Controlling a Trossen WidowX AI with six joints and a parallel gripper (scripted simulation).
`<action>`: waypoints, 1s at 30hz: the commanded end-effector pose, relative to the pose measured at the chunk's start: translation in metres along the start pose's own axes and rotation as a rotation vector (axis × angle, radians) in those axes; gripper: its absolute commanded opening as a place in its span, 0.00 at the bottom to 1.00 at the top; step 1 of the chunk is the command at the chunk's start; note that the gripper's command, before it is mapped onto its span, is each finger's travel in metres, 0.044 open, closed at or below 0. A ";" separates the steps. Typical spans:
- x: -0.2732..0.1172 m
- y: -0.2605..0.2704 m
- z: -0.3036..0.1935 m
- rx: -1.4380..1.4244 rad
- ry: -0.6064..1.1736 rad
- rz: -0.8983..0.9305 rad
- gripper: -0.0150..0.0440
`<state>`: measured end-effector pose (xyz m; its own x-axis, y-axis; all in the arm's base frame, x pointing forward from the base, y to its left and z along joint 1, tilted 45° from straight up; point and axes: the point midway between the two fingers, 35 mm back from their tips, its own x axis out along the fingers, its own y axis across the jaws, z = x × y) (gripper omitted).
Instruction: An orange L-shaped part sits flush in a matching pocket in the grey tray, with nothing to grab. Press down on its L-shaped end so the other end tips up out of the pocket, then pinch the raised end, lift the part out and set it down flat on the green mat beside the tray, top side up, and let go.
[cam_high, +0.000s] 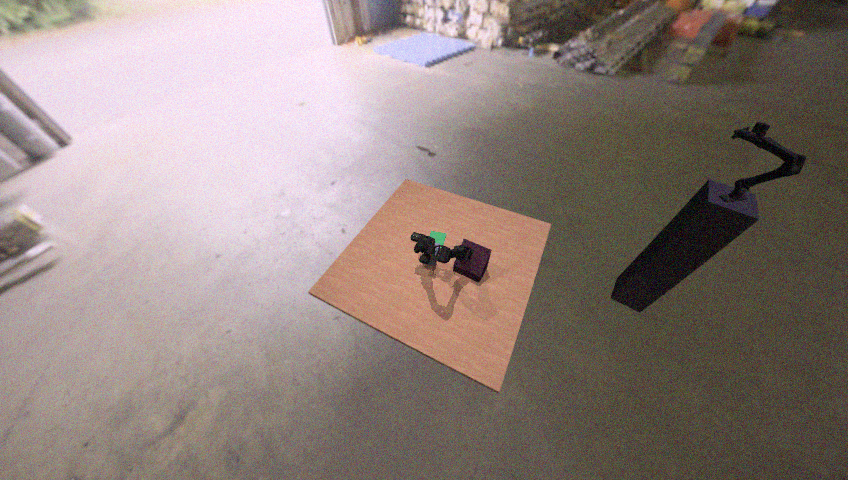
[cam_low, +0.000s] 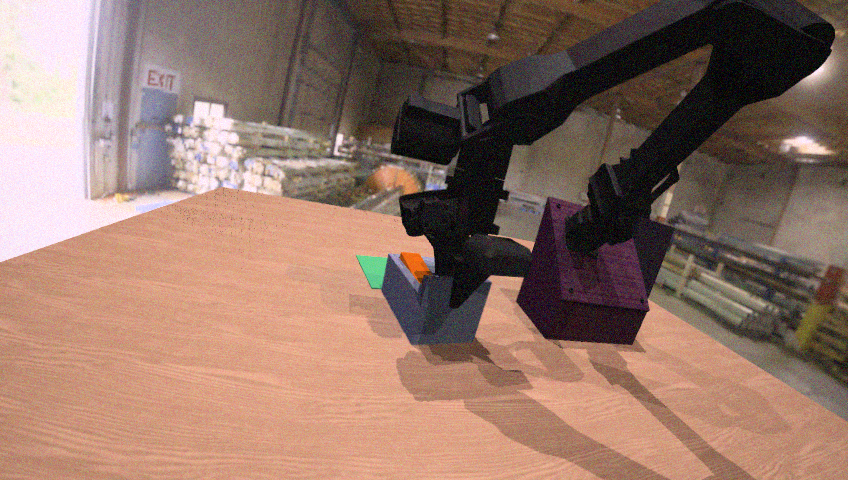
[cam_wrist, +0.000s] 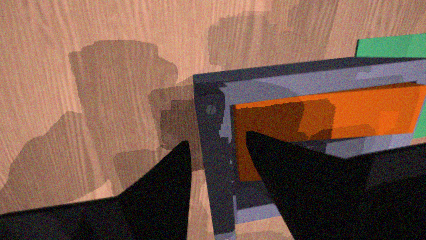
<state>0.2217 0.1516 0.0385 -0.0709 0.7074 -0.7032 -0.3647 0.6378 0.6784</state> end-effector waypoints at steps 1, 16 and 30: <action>0.008 0.000 -0.003 0.007 0.009 0.003 0.56; 0.023 0.001 -0.003 0.007 0.008 0.005 0.56; 0.021 0.003 -0.002 0.002 0.003 0.008 0.56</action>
<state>0.2180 0.1676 0.0244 -0.0759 0.7127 -0.6973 -0.3632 0.6315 0.6850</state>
